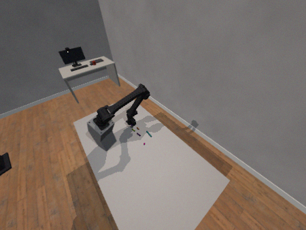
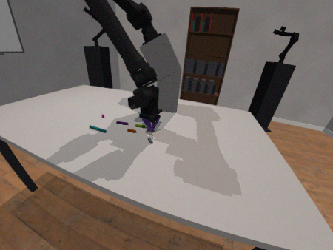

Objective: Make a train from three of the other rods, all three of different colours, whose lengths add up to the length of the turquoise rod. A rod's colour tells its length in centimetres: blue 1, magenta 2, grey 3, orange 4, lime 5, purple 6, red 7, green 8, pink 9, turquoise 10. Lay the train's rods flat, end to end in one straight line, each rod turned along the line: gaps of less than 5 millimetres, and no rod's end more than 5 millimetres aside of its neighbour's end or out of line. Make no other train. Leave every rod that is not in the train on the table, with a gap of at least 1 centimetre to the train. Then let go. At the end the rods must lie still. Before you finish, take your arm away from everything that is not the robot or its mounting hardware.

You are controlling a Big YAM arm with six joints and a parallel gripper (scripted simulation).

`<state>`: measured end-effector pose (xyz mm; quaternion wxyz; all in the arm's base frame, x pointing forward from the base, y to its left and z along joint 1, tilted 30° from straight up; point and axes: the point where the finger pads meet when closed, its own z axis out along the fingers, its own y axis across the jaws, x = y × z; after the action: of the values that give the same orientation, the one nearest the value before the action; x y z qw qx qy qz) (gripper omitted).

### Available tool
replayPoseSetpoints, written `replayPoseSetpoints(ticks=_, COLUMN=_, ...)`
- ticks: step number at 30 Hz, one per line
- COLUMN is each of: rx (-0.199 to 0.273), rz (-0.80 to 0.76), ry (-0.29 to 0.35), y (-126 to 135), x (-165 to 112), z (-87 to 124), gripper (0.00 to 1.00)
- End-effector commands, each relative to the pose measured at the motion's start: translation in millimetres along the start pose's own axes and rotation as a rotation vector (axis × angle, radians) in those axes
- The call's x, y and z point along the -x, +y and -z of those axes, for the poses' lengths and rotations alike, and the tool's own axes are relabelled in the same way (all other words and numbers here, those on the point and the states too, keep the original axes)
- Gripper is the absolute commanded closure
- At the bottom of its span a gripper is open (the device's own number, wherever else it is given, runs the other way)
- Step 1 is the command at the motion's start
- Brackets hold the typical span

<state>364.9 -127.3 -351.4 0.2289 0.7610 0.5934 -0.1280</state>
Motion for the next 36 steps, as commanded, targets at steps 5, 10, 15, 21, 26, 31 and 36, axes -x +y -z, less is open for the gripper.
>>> replayPoseSetpoints(ticks=5, rx=-0.01, rz=-0.007, ry=-0.003, y=-7.3, x=4.8, z=-7.1, gripper=0.96)
replayPoseSetpoints(ticks=10, rx=-0.01, rz=-0.008, ry=-0.004, y=-7.6, x=4.9, z=-6.9, gripper=0.96)
replayPoseSetpoints(ticks=15, rx=-0.001, rz=-0.004, ry=-0.001, y=-1.0, x=2.4, z=13.7, gripper=0.96)
replayPoseSetpoints(ticks=21, rx=0.006, rz=0.004, ry=0.0, y=0.0, x=-0.8, z=44.3, gripper=0.96)
replayPoseSetpoints(ticks=26, rx=0.009, rz=0.002, ry=0.001, y=0.9, x=-1.1, z=81.6, gripper=0.96)
replayPoseSetpoints(ticks=31, rx=0.011, rz=0.001, ry=0.002, y=1.6, x=-1.4, z=104.5, gripper=0.96)
replayPoseSetpoints(ticks=36, rx=-0.035, rz=-0.01, ry=-0.012, y=-14.6, x=7.6, z=93.0, gripper=0.96)
